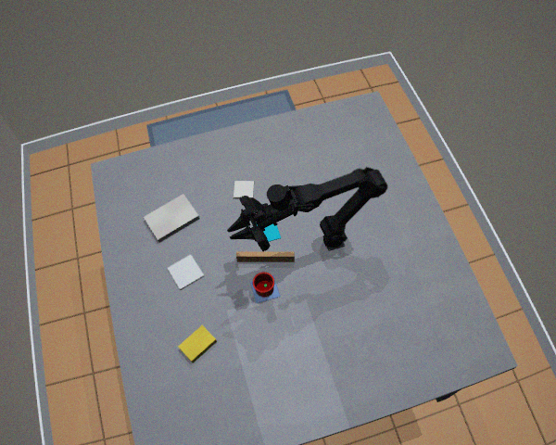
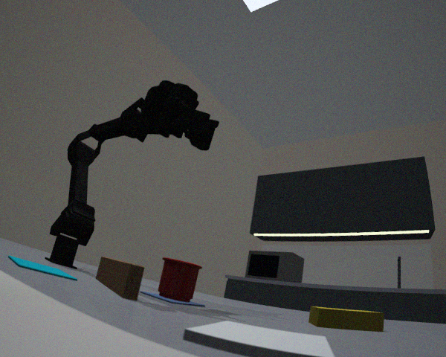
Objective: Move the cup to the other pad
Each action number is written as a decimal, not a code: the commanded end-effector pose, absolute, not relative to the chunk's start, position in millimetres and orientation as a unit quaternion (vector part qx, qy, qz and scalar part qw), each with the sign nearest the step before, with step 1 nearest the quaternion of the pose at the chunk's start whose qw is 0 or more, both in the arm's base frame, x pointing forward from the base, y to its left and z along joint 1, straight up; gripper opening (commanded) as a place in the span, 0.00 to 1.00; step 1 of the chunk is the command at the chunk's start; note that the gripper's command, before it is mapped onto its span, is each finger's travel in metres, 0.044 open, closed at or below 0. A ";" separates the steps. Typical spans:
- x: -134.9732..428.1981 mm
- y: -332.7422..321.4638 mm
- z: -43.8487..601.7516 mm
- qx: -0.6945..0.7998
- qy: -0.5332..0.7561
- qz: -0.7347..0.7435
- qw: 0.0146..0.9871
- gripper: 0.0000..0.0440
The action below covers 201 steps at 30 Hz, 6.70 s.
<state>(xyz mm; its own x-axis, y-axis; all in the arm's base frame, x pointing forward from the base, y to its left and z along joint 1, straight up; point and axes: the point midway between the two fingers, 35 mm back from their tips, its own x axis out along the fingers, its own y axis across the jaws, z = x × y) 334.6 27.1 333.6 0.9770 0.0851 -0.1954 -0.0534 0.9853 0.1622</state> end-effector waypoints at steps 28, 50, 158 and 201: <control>341.0 74.7 322.0 0.247 0.303 0.026 0.920 0.30; 332.2 100.9 297.7 0.334 0.443 -0.054 0.830 0.28; 281.2 76.9 68.7 0.166 0.697 -0.306 0.626 0.00; 278.7 9.1 176.6 0.324 0.596 -0.361 0.640 0.00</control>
